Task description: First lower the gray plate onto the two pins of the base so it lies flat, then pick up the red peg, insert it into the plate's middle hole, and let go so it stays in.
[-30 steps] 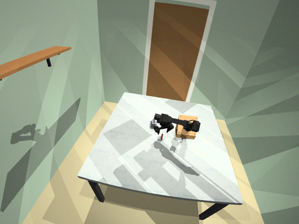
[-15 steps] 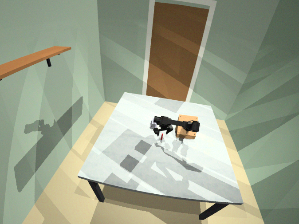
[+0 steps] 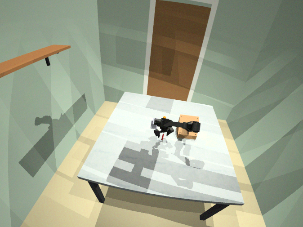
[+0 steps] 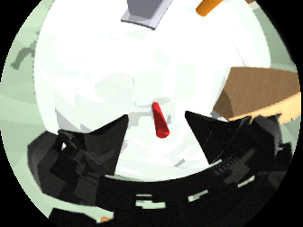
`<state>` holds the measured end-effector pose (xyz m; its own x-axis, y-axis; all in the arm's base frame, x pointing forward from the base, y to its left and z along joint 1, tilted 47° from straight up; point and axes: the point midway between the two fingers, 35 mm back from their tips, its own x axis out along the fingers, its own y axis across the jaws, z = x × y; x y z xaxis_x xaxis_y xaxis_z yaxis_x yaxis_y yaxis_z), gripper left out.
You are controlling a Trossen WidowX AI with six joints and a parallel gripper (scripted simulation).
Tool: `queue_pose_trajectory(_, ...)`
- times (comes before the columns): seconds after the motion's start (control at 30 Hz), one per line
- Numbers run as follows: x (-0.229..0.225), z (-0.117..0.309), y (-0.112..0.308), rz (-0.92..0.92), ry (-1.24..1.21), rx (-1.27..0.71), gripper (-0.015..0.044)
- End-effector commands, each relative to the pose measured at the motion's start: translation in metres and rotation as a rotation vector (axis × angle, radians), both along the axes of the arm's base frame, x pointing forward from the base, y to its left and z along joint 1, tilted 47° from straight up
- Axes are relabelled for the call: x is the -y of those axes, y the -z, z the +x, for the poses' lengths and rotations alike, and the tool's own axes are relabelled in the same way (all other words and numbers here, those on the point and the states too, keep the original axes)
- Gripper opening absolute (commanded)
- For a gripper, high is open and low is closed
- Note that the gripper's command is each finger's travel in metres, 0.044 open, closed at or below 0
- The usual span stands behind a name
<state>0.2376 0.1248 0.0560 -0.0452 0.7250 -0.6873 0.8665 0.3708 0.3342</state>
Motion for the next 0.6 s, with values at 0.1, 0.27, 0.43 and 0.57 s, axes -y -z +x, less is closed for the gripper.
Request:
queue_pose_trajectory(0.1, -0.0016, -0.0016, 0.0017, 0.006, 0.003, -0.007, 0.0256)
queue_pose_trajectory(0.27, -0.0016, -0.0016, 0.0017, 0.006, 0.003, -0.007, 0.0125)
queue_pose_trajectory(0.43, -0.0016, -0.0016, 0.0017, 0.006, 0.003, -0.007, 0.0013)
queue_pose_trajectory(0.57, -0.0016, -0.0016, 0.0017, 0.006, 0.003, -0.007, 0.0000)
